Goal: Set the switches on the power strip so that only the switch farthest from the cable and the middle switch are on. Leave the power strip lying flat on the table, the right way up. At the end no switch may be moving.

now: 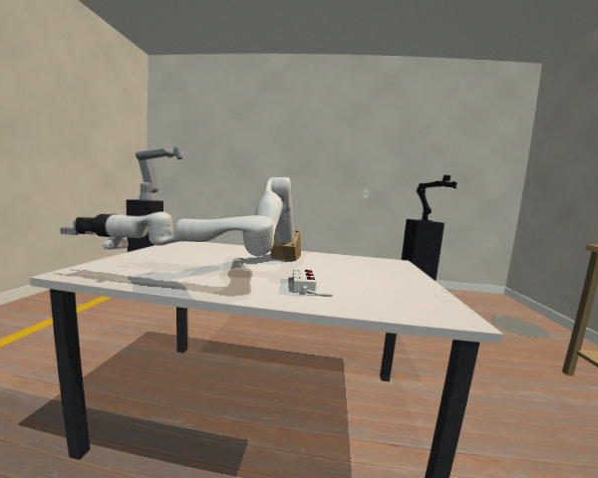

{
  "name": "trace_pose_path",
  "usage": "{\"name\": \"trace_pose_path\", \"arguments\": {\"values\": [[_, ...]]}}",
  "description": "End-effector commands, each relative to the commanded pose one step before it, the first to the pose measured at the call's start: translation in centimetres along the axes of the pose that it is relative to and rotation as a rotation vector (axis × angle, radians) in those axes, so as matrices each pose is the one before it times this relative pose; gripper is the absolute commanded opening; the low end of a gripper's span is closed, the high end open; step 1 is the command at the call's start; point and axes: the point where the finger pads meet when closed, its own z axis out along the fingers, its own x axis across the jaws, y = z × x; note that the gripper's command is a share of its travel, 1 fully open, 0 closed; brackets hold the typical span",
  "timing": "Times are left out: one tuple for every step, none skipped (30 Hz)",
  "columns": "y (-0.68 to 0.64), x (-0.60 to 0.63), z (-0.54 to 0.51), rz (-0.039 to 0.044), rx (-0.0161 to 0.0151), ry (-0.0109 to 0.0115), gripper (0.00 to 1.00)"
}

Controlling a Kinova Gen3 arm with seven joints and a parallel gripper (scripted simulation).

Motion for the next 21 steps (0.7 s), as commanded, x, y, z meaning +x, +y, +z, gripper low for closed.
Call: {"name": "trace_pose_path", "arguments": {"values": [[0.067, 0.166, -0.472, 0.01080, 0.00232, -0.00452, 1.00], [-0.008, -0.044, -0.183, 0.00465, 0.00090, -0.00438, 1.00], [0.000, 0.000, 0.000, 0.00000, 0.00000, 0.00000, 1.00], [0.000, 0.000, 0.000, 0.00000, 0.00000, 0.00000, 1.00], [-0.010, -0.052, -0.206, 0.00520, 0.00103, -0.00493, 1.00], [-0.013, -0.061, -0.230, 0.00576, 0.00119, -0.00550, 1.00], [-0.016, -0.070, -0.254, 0.00634, 0.00135, -0.00609, 1.00], [-0.019, -0.081, -0.279, 0.00692, 0.00153, -0.00670, 1.00], [-0.024, -0.094, -0.306, 0.00751, 0.00173, -0.00734, 1.00], [-0.028, -0.108, -0.332, 0.00810, 0.00195, -0.00799, 1.00], [-0.034, -0.123, -0.360, 0.00868, 0.00218, -0.00867, 1.00], [-0.040, -0.141, -0.387, 0.00926, 0.00244, -0.00936, 1.00], [-0.046, -0.160, -0.416, 0.00983, 0.00271, -0.01008, 1.00], [-0.048, -0.172, -0.438, 0.01044, 0.00284, -0.01067, 1.00], [-0.015, -0.139, -0.426, 0.01136, 0.00210, -0.01048, 1.00], [-0.020, -0.158, -0.452, 0.01195, 0.00234, -0.01117, 1.00], [-0.025, -0.179, -0.479, 0.01251, 0.00259, -0.01188, 1.00], [-0.031, -0.202, -0.506, 0.01306, 0.00286, -0.01259, 1.00], [-0.038, -0.228, -0.532, 0.01359, 0.00315, -0.01333, 1.00], [0.000, 0.000, 0.000, 0.00000, 0.00000, 0.00000, 1.00], [0.000, 0.000, 0.000, 0.00000, 0.00000, 0.00000, 1.00]]}}
